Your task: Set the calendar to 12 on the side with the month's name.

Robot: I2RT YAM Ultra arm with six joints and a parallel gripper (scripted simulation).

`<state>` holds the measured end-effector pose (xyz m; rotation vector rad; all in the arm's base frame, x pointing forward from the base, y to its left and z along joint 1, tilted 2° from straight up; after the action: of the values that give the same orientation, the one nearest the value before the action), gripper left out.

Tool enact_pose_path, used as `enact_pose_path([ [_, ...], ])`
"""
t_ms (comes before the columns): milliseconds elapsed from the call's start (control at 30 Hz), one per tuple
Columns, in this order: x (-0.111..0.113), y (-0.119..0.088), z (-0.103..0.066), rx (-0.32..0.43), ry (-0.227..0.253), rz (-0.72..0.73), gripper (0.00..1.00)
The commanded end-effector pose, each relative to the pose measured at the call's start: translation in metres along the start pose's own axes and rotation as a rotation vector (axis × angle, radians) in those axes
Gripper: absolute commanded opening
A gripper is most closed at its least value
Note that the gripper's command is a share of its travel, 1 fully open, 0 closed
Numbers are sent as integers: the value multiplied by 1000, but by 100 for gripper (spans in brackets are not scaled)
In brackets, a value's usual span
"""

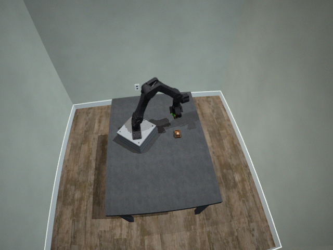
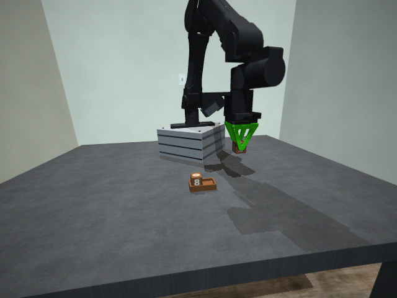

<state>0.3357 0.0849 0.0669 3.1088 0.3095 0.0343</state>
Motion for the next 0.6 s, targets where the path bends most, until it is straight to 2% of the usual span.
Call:
enact_pose_path([
  [0,1,0,-2,-4,10,3,26],
  [200,2,0,10,-4,9,3,26],
  [533,3,0,57,-4,9,3,26],
  [567,3,0,57,-4,9,3,26],
])
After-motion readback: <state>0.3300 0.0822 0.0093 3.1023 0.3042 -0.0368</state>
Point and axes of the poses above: the point where the finger pads meet when closed, its own z axis out along the fingers, its own x axis across the jaws, y = z × x, the point moved 7 cm from there along -z, back along the fingers, and after that the axes turned 13 degrees about -z, right-handed, at the moved point
